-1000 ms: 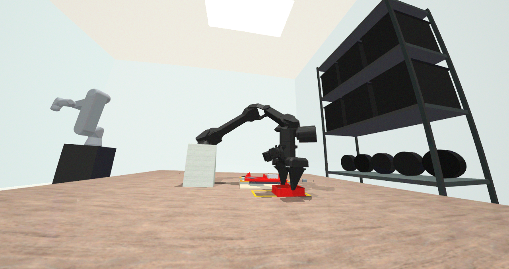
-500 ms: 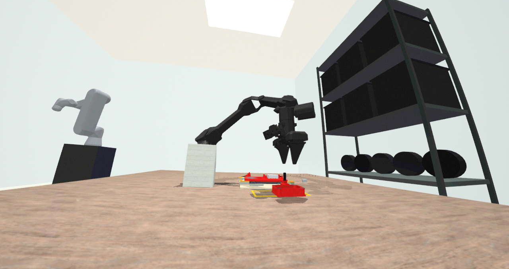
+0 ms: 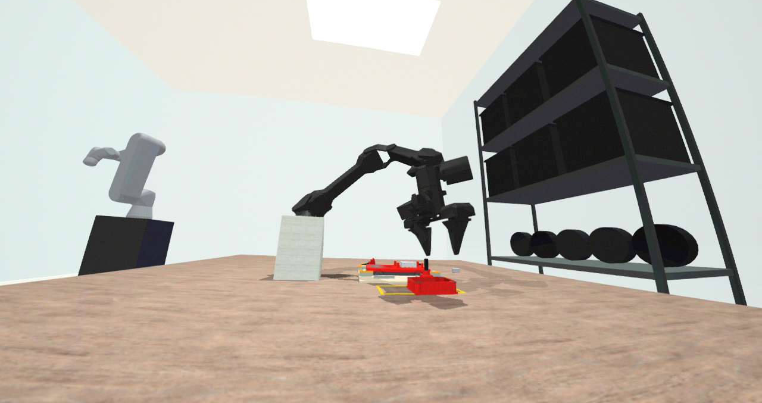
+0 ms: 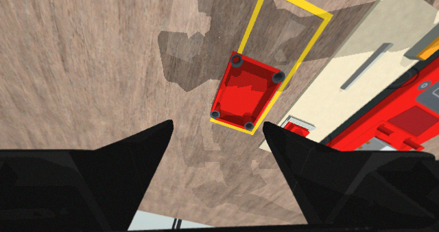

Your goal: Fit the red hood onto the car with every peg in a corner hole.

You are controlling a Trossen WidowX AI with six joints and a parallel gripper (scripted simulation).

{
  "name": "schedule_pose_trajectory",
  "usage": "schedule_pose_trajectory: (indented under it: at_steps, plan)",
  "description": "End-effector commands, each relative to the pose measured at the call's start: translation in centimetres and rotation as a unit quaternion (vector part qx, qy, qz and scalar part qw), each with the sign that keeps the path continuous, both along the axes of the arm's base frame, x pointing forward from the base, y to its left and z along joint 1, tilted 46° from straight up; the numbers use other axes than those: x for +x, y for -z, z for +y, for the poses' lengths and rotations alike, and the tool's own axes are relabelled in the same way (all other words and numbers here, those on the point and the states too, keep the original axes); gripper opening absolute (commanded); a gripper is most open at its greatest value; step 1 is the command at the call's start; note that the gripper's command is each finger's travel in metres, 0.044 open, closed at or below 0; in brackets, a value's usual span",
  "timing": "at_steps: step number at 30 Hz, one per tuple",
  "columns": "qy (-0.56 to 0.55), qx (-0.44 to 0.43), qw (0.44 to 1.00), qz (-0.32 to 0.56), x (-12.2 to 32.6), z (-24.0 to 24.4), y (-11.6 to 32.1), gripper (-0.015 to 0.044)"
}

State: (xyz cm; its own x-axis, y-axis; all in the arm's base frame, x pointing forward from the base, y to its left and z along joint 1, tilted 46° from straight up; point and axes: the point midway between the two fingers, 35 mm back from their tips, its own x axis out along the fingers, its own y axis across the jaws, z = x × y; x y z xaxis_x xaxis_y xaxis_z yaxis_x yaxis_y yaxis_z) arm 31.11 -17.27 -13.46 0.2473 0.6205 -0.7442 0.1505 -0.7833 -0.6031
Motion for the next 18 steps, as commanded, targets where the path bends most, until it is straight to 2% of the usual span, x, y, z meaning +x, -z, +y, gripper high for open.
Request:
schedule_pose_trajectory:
  at_steps: [1, 5, 10, 14, 18]
  plan:
    - [-0.097, -0.088, 0.978, -0.164, -0.1, 0.0, 3.2, 0.044]
    - [-0.204, -0.206, 0.902, -0.319, -0.1, -0.2, 5.0, 0.044]
    - [-0.335, -0.36, 0.738, -0.462, -0.6, 0.1, 5.4, 0.044]
    - [-0.419, -0.443, 0.6, -0.518, -1.9, 1.5, 4.8, 0.044]
    - [-0.471, -0.509, 0.48, -0.538, -2.3, 1.9, 3.7, 0.044]
